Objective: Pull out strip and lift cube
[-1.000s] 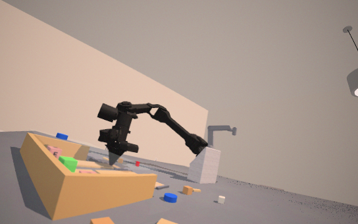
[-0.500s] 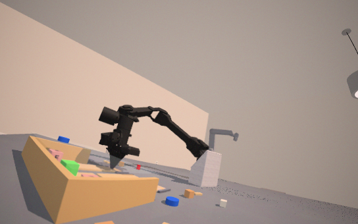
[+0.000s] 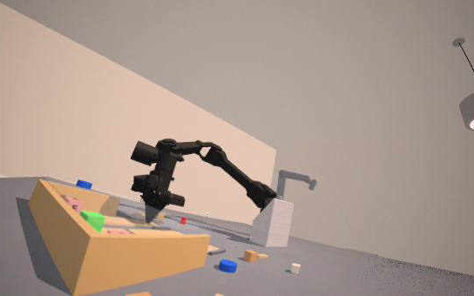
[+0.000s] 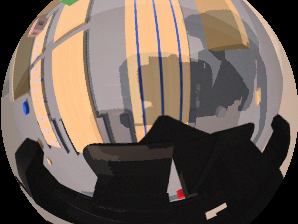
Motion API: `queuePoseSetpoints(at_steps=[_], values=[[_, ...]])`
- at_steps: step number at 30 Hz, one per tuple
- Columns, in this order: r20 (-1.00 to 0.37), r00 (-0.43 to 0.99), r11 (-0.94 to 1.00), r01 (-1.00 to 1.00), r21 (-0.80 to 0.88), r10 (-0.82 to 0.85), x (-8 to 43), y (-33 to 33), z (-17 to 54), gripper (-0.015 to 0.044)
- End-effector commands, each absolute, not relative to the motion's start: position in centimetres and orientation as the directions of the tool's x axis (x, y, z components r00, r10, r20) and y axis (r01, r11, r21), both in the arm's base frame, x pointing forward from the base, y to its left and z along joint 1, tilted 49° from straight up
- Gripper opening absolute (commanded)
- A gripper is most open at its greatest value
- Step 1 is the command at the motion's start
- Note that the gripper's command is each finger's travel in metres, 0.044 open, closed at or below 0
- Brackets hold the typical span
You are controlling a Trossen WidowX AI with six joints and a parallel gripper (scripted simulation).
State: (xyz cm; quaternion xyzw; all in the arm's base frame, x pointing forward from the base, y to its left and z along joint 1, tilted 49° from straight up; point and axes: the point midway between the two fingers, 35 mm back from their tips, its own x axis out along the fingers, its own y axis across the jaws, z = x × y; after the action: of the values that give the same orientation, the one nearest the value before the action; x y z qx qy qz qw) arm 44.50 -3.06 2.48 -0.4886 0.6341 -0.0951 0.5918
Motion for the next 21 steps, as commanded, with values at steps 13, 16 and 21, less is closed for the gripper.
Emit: queuePoseSetpoints(at_steps=[13,16,21], values=[[-0.656,0.17,0.507,-0.506,-0.698,-0.735,42.3,-4.6,3.0,0.0],[-0.656,0.169,0.507,-0.506,-0.698,-0.735,41.9,-4.8,3.1,0.0],[-0.656,0.169,0.506,-0.506,-0.698,-0.736,41.3,-5.2,3.3,0.0]])
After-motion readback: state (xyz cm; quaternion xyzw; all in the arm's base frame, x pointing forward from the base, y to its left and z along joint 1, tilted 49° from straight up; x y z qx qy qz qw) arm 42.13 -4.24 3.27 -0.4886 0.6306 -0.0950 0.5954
